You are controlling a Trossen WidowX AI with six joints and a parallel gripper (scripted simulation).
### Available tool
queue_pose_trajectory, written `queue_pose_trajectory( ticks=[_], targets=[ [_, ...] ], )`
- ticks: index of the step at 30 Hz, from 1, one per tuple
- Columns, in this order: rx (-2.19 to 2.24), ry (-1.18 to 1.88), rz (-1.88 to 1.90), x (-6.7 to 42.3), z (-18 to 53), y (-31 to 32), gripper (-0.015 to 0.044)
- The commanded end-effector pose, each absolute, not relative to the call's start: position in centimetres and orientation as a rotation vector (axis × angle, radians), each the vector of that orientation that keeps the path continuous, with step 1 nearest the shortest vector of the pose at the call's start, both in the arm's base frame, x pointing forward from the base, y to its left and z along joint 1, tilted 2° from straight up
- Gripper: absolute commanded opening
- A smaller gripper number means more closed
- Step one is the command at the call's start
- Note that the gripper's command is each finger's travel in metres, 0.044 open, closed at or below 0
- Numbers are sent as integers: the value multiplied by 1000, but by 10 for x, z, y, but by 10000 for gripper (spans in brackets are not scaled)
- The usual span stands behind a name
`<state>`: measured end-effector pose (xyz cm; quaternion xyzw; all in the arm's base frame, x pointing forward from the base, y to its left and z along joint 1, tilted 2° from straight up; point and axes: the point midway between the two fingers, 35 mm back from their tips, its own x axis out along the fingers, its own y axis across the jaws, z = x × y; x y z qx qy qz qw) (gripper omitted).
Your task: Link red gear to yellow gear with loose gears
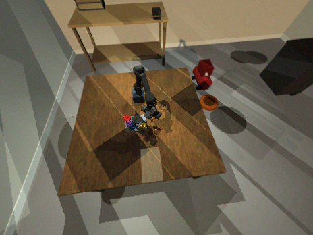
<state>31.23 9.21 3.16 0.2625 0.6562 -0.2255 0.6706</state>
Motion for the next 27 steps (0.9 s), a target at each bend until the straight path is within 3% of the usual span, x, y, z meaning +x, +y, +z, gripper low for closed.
queue_pose_trajectory(
  ticks=[1, 27],
  targets=[
    [658, 1455, -571, 306, 33, 100, 440],
    [658, 1455, -571, 308, -9, 102, 440]
  ],
)
